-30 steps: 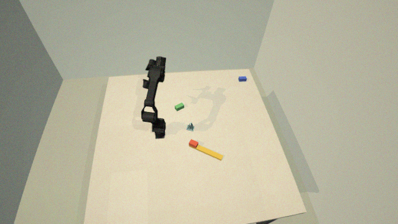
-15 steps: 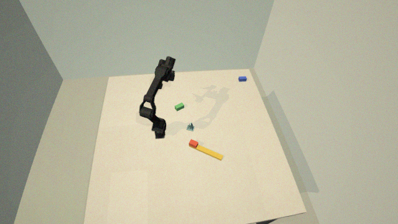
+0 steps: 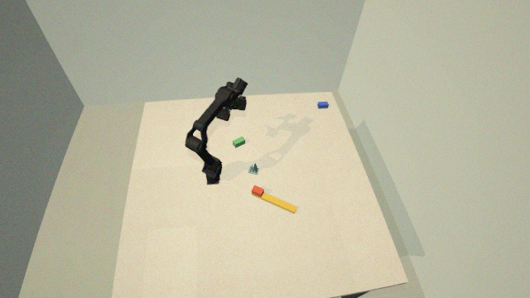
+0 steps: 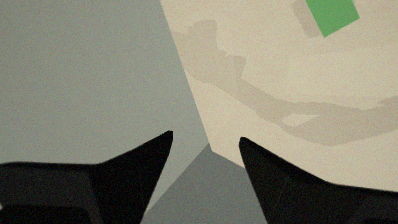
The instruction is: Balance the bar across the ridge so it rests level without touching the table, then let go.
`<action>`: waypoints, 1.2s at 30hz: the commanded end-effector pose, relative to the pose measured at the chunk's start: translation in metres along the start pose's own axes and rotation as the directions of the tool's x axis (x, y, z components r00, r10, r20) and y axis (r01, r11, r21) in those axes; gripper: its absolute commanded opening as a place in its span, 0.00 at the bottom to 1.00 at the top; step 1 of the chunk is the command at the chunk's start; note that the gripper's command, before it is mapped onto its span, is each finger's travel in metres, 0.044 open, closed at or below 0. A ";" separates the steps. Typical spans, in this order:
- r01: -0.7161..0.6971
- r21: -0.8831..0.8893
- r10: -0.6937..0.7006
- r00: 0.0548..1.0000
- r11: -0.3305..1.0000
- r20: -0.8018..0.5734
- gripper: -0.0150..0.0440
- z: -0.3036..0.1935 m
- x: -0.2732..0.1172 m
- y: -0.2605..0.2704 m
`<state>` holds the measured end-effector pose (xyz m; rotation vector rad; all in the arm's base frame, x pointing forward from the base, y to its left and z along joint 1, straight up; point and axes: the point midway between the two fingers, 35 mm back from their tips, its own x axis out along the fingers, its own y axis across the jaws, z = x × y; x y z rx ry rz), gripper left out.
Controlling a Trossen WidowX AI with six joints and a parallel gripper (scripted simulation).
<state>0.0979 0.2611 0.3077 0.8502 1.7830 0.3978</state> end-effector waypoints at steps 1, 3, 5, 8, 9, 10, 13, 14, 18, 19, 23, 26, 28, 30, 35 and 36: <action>0.011 0.005 -0.012 0.998 1.000 0.056 0.79 0.023 0.000 0.001; 0.014 0.005 -0.015 0.996 1.000 0.085 0.79 0.035 -0.002 0.000; 0.018 0.005 -0.018 0.993 1.000 0.114 0.79 0.046 -0.004 0.000; 0.025 0.007 -0.026 0.988 1.000 0.155 0.79 0.063 -0.008 -0.001; 0.028 0.007 -0.029 0.985 1.000 0.168 0.79 0.069 -0.009 -0.002; 0.031 0.008 -0.032 0.983 0.999 0.182 0.79 0.074 -0.011 -0.003; 0.042 0.012 -0.043 0.974 0.999 0.221 0.79 0.091 -0.015 -0.006; 0.046 0.013 -0.047 0.971 0.999 0.233 0.79 0.097 -0.017 -0.007; 0.063 0.020 -0.066 0.957 0.998 0.281 0.79 0.119 -0.024 -0.012; 0.068 0.022 -0.071 0.954 0.997 0.293 0.79 0.124 -0.027 -0.014; 0.088 0.032 -0.094 0.937 0.996 0.336 0.79 0.145 -0.035 -0.021; 0.104 0.041 -0.112 0.924 0.994 0.366 0.79 0.160 -0.042 -0.027; 0.115 0.047 -0.124 0.916 0.992 0.383 0.79 0.170 -0.047 -0.032; 0.126 0.053 -0.137 0.907 0.991 0.399 0.79 0.179 -0.052 -0.037; 0.155 0.071 -0.171 0.884 0.985 0.434 0.79 0.201 -0.065 -0.051; 0.162 0.076 -0.179 0.879 0.984 0.442 0.79 0.206 -0.067 -0.054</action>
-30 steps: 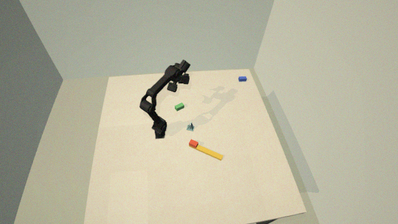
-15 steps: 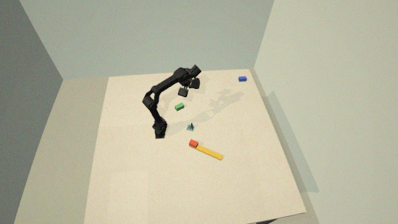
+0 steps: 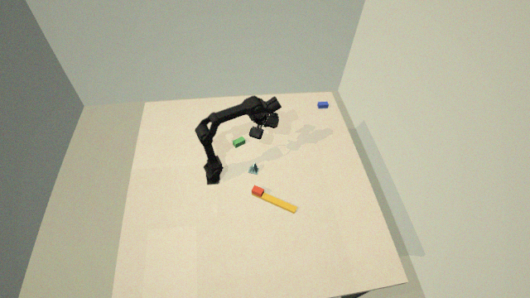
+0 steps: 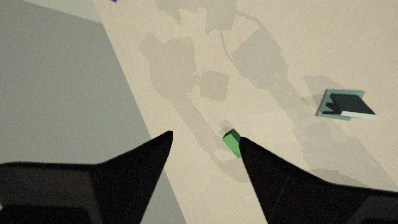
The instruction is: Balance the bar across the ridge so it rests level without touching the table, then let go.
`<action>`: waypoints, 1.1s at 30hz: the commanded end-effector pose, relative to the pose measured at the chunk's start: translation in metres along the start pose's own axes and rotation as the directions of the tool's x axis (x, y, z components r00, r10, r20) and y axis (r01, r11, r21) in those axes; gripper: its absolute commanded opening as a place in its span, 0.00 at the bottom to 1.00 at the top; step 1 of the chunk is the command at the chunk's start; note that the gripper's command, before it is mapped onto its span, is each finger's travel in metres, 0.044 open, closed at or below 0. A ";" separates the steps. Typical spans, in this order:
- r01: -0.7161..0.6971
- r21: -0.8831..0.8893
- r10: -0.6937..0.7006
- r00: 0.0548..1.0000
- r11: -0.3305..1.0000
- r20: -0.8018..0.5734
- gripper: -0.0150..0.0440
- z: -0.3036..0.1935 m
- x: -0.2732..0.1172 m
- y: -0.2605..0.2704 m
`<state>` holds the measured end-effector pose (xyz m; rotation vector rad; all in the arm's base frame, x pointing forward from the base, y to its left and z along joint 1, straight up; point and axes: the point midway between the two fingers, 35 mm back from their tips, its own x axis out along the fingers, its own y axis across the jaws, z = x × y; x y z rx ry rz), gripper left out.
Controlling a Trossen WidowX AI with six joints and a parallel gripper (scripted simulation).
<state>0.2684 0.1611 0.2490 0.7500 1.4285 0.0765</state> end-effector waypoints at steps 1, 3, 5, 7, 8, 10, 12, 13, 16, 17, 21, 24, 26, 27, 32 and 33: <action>0.037 0.007 -0.037 0.999 0.999 0.029 0.79 0.021 0.002 -0.012; 0.054 0.010 -0.054 0.998 0.998 0.045 0.79 0.031 0.001 -0.019; 0.071 0.014 -0.072 0.996 0.997 0.060 0.79 0.041 0.000 -0.026; 0.088 0.018 -0.090 0.993 0.996 0.075 0.79 0.050 -0.001 -0.034; 0.097 0.020 -0.099 0.992 0.995 0.081 0.79 0.055 -0.001 -0.038; 0.115 0.025 -0.117 0.989 0.993 0.094 0.79 0.065 -0.003 -0.046; 0.133 0.030 -0.136 0.985 0.991 0.105 0.79 0.074 -0.004 -0.054; 0.143 0.033 -0.145 0.983 0.989 0.111 0.79 0.078 -0.005 -0.059; 0.170 0.041 -0.174 0.977 0.985 0.125 0.79 0.091 -0.008 -0.072; 0.179 0.044 -0.184 0.975 0.983 0.129 0.79 0.095 -0.009 -0.077; 0.217 0.056 -0.223 0.965 0.975 0.142 0.79 0.110 -0.013 -0.096; 0.245 0.065 -0.252 0.956 0.967 0.149 0.79 0.121 -0.017 -0.111; 0.263 0.071 -0.271 0.950 0.962 0.152 0.79 0.127 -0.019 -0.122; 0.272 0.074 -0.281 0.947 0.959 0.153 0.79 0.131 -0.021 -0.127; 0.316 0.089 -0.327 0.932 0.945 0.156 0.79 0.145 -0.028 -0.154; 0.324 0.092 -0.335 0.929 0.941 0.156 0.79 0.147 -0.029 -0.159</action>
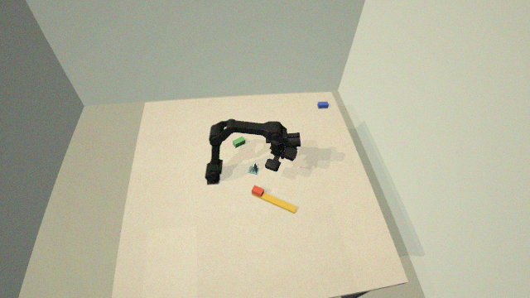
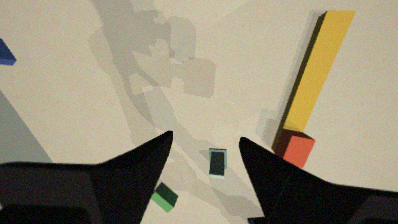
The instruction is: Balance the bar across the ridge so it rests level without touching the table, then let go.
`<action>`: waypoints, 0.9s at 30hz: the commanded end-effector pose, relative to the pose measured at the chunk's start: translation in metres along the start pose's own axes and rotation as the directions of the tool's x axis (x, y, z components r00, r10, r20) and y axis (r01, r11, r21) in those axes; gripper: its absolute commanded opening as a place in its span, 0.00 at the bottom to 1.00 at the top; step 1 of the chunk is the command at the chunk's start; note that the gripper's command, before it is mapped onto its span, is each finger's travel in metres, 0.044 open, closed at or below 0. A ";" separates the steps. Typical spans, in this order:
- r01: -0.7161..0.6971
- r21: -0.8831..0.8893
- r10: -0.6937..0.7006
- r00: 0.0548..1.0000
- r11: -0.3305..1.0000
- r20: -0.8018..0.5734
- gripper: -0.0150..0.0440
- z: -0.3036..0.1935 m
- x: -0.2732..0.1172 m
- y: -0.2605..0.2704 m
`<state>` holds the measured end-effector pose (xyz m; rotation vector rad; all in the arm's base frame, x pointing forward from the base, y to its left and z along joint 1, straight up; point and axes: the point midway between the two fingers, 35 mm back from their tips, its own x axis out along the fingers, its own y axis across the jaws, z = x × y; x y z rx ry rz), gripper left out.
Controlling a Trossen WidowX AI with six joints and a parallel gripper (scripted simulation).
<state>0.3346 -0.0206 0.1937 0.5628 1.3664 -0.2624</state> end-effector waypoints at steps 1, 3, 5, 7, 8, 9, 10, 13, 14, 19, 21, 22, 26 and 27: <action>0.042 0.005 -0.042 0.999 0.999 -0.003 0.79 0.012 0.005 -0.021; 0.060 0.007 -0.060 0.998 0.998 -0.002 0.79 0.017 0.006 -0.032; 0.078 0.010 -0.078 0.997 0.997 -0.003 0.79 0.022 0.007 -0.043; 0.096 0.012 -0.096 0.995 0.995 -0.004 0.79 0.027 0.008 -0.054; 0.105 0.013 -0.105 0.994 0.994 -0.005 0.79 0.029 0.009 -0.060; 0.114 0.014 -0.114 0.993 0.993 -0.007 0.79 0.031 0.009 -0.066; 0.123 0.015 -0.123 0.992 0.992 -0.008 0.79 0.033 0.010 -0.072; 0.149 0.019 -0.149 0.989 0.989 -0.016 0.79 0.038 0.011 -0.090; 0.158 0.020 -0.158 0.987 0.987 -0.019 0.79 0.039 0.011 -0.096; 0.200 0.026 -0.199 0.979 0.979 -0.043 0.79 0.045 0.012 -0.126; 0.216 0.027 -0.214 0.975 0.976 -0.054 0.79 0.047 0.013 -0.138; 0.222 0.028 -0.220 0.974 0.975 -0.059 0.79 0.047 0.013 -0.143; 0.227 0.029 -0.225 0.972 0.973 -0.063 0.79 0.047 0.014 -0.147; 0.227 0.029 -0.225 0.972 0.973 -0.063 0.79 0.048 0.016 -0.147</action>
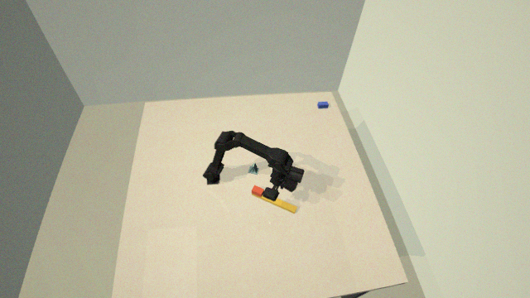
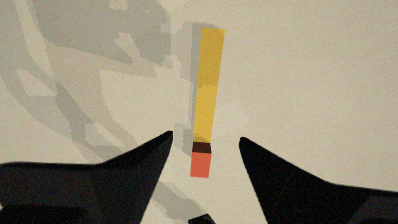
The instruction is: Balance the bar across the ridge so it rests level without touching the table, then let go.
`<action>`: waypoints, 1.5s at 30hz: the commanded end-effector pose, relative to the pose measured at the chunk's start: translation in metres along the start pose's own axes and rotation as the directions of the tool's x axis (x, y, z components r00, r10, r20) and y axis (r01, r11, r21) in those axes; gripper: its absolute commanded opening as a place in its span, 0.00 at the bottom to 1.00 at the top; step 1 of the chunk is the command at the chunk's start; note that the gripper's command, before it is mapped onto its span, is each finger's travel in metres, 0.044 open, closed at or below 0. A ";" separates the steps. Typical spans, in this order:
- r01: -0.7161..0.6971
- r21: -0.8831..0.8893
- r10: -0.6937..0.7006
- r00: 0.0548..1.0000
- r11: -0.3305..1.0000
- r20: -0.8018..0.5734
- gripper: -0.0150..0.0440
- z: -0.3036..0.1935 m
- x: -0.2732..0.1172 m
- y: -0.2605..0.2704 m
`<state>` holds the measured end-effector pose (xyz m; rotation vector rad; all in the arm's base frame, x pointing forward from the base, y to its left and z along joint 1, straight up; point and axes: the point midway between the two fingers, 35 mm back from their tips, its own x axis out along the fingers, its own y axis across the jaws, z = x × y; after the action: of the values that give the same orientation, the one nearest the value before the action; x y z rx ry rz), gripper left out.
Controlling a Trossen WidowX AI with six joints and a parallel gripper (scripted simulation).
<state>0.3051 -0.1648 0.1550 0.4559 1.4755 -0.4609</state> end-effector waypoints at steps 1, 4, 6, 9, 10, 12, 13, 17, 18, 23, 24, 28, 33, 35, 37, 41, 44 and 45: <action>0.007 -0.008 -0.007 1.000 1.000 -0.009 0.79 0.002 0.009 -0.001; 0.007 -0.008 -0.007 1.000 1.000 -0.009 0.79 0.003 0.025 -0.001; 0.007 -0.008 -0.007 1.000 1.000 -0.009 0.79 0.003 0.039 -0.002; 0.007 -0.008 -0.007 1.000 1.000 -0.009 0.79 0.002 0.061 -0.002; 0.007 -0.008 -0.007 1.000 1.000 -0.009 0.79 0.002 0.068 -0.002; 0.007 -0.008 -0.007 1.000 1.000 -0.009 0.79 0.000 0.077 -0.002; 0.007 -0.008 -0.007 1.000 1.000 -0.009 0.79 0.000 0.078 -0.002; 0.007 -0.008 -0.007 1.000 1.000 -0.009 0.79 0.000 0.078 -0.002; 0.007 -0.008 -0.007 1.000 1.000 -0.009 0.79 0.000 0.079 -0.002; 0.007 -0.008 -0.007 1.000 1.000 -0.009 0.79 0.000 0.085 -0.002; 0.007 -0.008 -0.007 1.000 1.000 -0.009 0.79 0.000 0.087 -0.002; 0.007 -0.008 -0.007 1.000 1.000 -0.009 0.79 0.000 0.093 -0.002; 0.007 -0.008 -0.007 1.000 1.000 -0.009 0.79 0.000 0.101 -0.002; 0.007 -0.008 -0.007 1.000 1.000 -0.009 0.79 0.000 0.104 -0.002; 0.007 -0.008 -0.007 1.000 1.000 -0.009 0.79 0.000 0.104 -0.002; 0.007 -0.008 -0.007 1.000 1.000 -0.009 0.79 0.000 0.104 -0.002; 0.007 -0.008 -0.007 1.000 1.000 -0.009 0.79 0.000 0.104 -0.002; 0.007 -0.008 -0.007 1.000 1.000 -0.009 0.79 0.000 0.104 -0.002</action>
<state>0.3094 -0.1680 0.0543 0.4508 1.4786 -0.4581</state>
